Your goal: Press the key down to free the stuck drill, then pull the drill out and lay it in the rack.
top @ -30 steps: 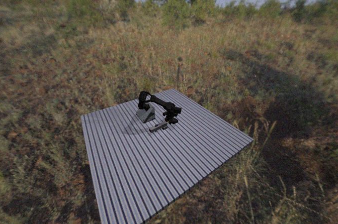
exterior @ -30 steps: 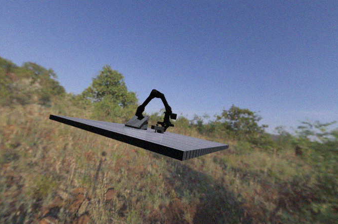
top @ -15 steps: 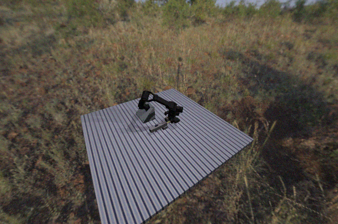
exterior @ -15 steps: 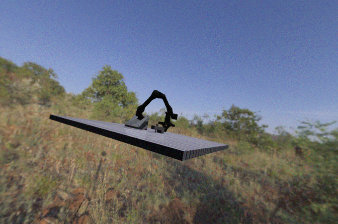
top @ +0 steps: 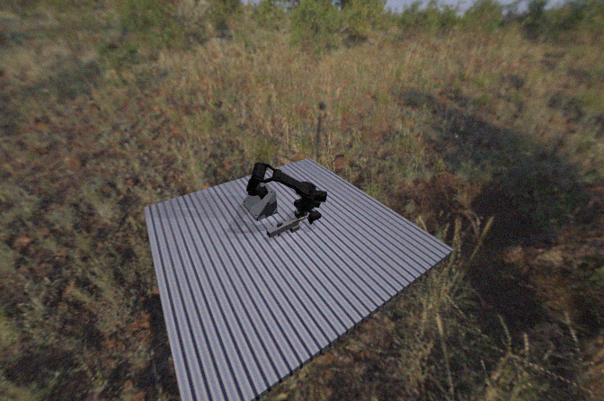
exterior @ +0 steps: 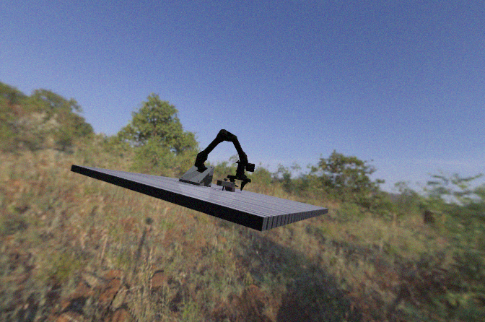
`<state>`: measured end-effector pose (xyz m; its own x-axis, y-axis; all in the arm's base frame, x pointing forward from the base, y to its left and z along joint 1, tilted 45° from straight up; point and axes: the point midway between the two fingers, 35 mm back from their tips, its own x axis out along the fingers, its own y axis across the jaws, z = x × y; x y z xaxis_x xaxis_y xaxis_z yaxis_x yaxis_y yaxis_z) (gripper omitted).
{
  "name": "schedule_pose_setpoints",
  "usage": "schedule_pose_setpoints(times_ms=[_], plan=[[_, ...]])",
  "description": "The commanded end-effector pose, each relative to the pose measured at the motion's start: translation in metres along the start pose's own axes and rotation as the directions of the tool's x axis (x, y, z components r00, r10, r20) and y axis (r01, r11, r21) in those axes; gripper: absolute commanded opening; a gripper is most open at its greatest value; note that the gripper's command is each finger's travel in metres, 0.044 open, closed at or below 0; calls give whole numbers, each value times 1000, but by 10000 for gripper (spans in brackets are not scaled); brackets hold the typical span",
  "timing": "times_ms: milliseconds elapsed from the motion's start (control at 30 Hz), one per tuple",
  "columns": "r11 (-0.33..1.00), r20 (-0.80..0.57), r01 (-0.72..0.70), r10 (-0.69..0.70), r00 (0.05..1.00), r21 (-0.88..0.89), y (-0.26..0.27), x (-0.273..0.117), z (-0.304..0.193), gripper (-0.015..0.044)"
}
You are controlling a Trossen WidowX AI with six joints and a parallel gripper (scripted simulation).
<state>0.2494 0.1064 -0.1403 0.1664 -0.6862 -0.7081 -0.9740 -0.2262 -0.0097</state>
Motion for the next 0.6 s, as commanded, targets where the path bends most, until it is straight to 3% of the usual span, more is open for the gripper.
schedule_pose_setpoints(times_ms=[0,567], plan=[[1000,1,4,-4,1000,-2,0,1,-3,440],[1000,1,4,-4,1000,-2,-1,4,-11,440]])
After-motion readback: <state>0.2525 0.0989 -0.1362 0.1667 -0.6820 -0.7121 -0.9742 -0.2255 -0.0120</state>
